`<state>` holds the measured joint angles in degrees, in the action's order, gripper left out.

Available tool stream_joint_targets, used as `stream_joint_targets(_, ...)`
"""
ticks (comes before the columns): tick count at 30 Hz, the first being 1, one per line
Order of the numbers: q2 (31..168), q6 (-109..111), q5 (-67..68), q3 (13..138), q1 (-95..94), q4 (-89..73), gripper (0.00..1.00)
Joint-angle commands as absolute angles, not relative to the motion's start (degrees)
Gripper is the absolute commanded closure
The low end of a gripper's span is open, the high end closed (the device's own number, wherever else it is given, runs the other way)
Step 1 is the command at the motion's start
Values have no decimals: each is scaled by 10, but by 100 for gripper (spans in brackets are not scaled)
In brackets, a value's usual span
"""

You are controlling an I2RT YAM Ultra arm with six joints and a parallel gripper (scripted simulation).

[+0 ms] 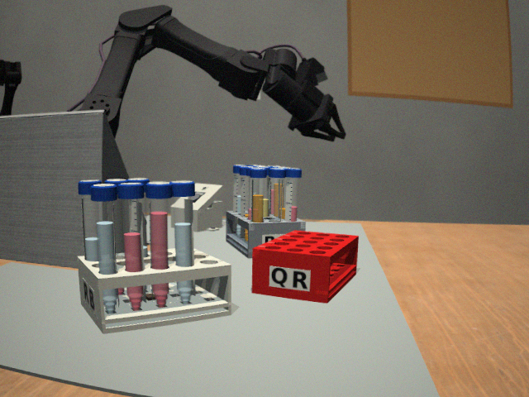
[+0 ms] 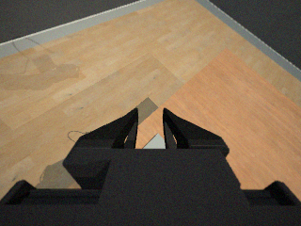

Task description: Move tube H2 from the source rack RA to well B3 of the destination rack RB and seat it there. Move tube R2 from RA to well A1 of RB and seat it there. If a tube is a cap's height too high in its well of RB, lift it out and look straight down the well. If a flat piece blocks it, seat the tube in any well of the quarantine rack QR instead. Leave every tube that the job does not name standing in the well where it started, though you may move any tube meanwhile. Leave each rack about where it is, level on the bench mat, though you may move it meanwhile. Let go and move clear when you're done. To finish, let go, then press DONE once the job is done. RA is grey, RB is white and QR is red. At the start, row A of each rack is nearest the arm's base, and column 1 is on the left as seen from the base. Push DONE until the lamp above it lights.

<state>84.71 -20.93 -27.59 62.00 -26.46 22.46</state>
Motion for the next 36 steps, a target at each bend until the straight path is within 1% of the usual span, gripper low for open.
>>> stream_joint_targets(1, 824, -205, -311, 646, -231, 186, 70)
stream_joint_targets(3, 821, -204, -326, 655, -215, 174, 70)
stream_joint_targets(6, 834, -175, -317, 684, -202, 96, 70)
stream_joint_targets(14, 862, -165, -347, 671, -172, 102, 70)
stream_joint_targets(17, 867, -134, -322, 712, -164, 29, 70)
stream_joint_targets(22, 885, -125, -352, 699, -141, 43, 70)
stream_joint_targets(25, 893, -97, -326, 735, -133, -27, 70)
stream_joint_targets(29, 902, -91, -340, 733, -122, -22, 70)
stream_joint_targets(31, 909, -86, -354, 706, -112, -16, 70)
stream_joint_targets(33, 915, -67, -330, 751, -107, -68, 70)
stream_joint_targets(36, 927, -53, -337, 754, -93, -77, 70)
